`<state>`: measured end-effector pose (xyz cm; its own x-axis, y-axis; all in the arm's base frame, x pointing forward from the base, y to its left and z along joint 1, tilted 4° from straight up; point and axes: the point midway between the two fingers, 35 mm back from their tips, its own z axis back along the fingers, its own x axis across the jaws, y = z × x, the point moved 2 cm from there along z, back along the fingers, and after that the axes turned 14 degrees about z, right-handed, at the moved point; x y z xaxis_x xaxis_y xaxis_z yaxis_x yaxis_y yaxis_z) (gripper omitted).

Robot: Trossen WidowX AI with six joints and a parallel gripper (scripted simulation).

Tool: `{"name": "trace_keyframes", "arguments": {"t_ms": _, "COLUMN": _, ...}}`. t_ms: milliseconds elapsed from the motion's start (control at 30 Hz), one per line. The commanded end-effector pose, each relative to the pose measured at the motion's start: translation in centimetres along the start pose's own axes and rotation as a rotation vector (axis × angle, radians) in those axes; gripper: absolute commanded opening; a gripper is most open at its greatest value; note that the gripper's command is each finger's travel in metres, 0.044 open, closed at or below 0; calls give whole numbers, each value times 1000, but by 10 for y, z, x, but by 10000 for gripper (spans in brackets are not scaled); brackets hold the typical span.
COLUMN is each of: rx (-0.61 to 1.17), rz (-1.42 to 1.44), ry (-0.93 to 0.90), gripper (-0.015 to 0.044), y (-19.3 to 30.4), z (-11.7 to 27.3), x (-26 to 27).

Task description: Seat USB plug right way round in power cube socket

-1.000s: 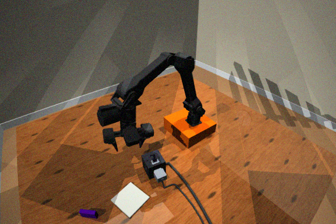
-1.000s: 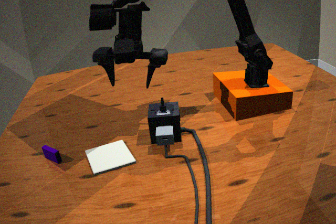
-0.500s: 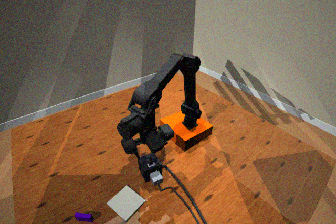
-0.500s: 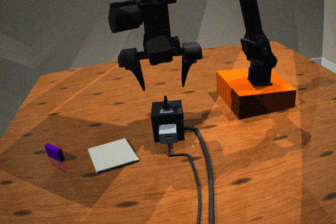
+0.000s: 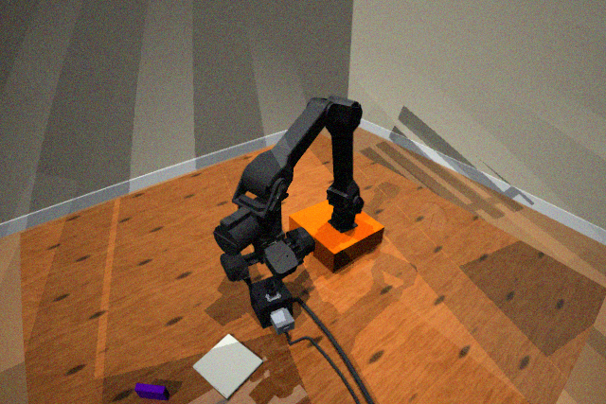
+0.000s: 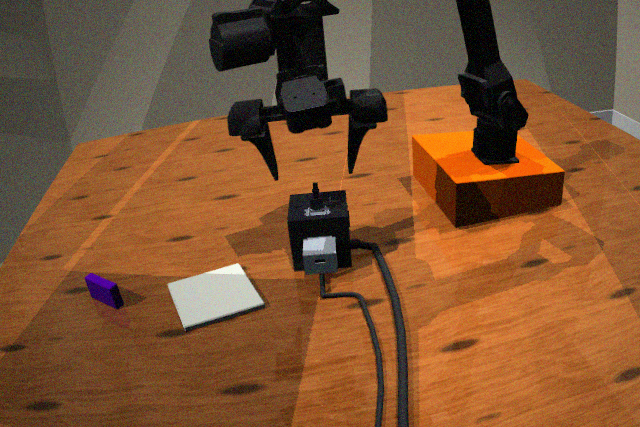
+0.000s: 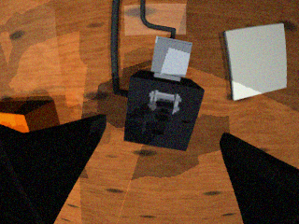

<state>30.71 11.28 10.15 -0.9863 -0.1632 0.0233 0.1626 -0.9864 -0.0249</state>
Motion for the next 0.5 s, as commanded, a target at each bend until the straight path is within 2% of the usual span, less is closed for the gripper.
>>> {"name": "trace_keyframes", "arguments": {"t_ms": 0, "rx": -1, "rz": -7, "ry": -7, "gripper": 440, "y": 0, "z": -6, "x": 1}}
{"name": "trace_keyframes", "arguments": {"t_ms": 467, "rx": -1, "rz": -7, "ry": -7, "gripper": 440, "y": 0, "z": -17, "x": 1}}
